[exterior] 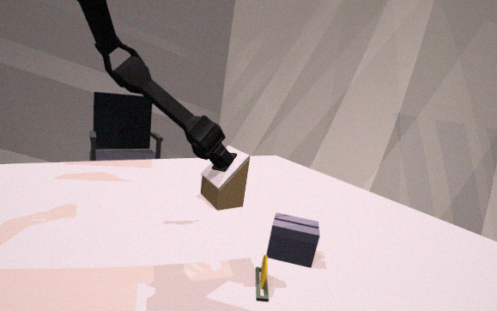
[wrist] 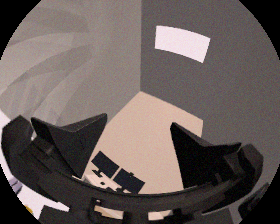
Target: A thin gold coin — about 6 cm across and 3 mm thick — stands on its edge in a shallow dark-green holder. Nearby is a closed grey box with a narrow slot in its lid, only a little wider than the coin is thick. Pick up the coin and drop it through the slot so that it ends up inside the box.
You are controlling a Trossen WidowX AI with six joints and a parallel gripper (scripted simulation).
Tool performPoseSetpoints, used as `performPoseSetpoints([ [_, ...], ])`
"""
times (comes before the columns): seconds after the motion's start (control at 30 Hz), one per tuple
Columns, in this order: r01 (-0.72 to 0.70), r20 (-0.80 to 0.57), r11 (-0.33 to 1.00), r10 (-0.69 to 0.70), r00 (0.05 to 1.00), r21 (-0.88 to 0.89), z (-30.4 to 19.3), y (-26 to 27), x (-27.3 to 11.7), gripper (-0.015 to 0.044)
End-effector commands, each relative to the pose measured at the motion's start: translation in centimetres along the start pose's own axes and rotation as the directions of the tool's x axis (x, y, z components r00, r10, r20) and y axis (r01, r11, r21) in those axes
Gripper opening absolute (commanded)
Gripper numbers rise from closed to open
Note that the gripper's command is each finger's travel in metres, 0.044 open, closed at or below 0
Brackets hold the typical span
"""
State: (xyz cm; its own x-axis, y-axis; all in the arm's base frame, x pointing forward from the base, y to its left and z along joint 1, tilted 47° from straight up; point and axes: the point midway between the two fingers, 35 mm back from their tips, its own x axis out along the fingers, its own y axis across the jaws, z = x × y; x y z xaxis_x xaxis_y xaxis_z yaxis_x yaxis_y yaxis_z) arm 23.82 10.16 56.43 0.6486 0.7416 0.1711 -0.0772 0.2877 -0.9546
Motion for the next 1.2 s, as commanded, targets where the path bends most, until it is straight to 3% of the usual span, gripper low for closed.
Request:
performPoseSetpoints([
  [0.0, -0.001, -0.004, 1.0, 0.001, 1.0, 0.006, -0.1, 0.0, 0.0, 0.0374],
  [0.1, -0.006, -0.063, 0.995, 0.012, 0.998, 0.1, -2.2, 0.7, 0.6, 0.0295],
  [0.27, 0.031, -0.269, 0.916, 0.086, 0.959, 0.401, -9.2, 3.9, 2.0, 0.0164],
  [0.43, 0.172, -0.471, 0.735, 0.221, 0.854, 0.656, -16.2, 8.6, 2.3, 0.0161],
  [0.6, 0.399, -0.626, 0.521, 0.39, 0.675, 0.755, -22.2, 14.5, 1.2, 0.0161],
  [0.73, 0.601, -0.701, 0.384, 0.529, 0.479, 0.701, -26.1, 19.7, -0.7, 0.0161],
  [0.9, 0.811, -0.724, 0.312, 0.664, 0.187, 0.495, -29.4, 25.9, -4.1, 0.0161],
  [1.03, 0.907, -0.689, 0.342, 0.719, -0.085, 0.244, -31.1, 30.6, -7.7, 0.0161],
  [1.17, 0.893, -0.609, 0.446, 0.695, -0.382, -0.051, -31.7, 34.5, -12.0, 0.0161],
])
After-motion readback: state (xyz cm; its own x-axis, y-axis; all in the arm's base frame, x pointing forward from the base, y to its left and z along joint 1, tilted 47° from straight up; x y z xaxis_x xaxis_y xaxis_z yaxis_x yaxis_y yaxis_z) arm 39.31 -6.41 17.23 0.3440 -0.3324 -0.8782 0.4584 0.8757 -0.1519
